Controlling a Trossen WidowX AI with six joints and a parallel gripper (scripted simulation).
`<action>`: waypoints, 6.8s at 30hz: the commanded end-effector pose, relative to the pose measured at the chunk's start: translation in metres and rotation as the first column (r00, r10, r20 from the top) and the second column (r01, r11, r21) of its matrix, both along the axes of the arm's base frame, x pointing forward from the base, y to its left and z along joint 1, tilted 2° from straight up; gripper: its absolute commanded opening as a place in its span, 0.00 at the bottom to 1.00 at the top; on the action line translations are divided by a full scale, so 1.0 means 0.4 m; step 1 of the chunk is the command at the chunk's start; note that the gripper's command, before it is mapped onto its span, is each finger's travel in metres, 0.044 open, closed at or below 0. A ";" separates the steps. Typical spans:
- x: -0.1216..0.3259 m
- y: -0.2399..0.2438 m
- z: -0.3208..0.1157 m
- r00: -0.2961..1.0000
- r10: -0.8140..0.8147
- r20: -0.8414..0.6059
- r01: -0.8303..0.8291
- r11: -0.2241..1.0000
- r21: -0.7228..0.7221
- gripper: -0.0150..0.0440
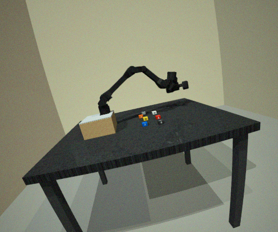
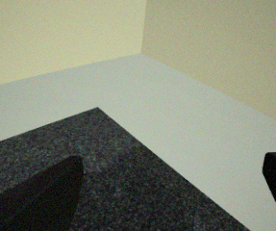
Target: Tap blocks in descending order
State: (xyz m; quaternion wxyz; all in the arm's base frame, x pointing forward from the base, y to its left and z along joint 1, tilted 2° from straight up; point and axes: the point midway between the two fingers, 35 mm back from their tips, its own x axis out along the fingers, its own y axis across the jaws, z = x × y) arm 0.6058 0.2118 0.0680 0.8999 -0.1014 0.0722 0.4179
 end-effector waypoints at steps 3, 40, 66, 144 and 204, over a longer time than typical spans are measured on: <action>-0.046 -0.290 -0.002 0.933 -0.279 -0.226 0.246 0.955 -0.163 0.93; -0.901 -0.835 -0.034 0.088 -0.755 -0.650 0.226 0.650 -0.725 0.93; -0.845 -0.526 -0.027 0.090 -0.748 -0.658 0.228 0.659 -0.717 0.93; -0.639 -0.270 -0.011 0.094 -0.742 -0.664 0.232 0.665 -0.710 0.93; -0.645 -0.849 -0.025 0.094 -0.755 -0.649 0.232 0.650 -0.723 0.93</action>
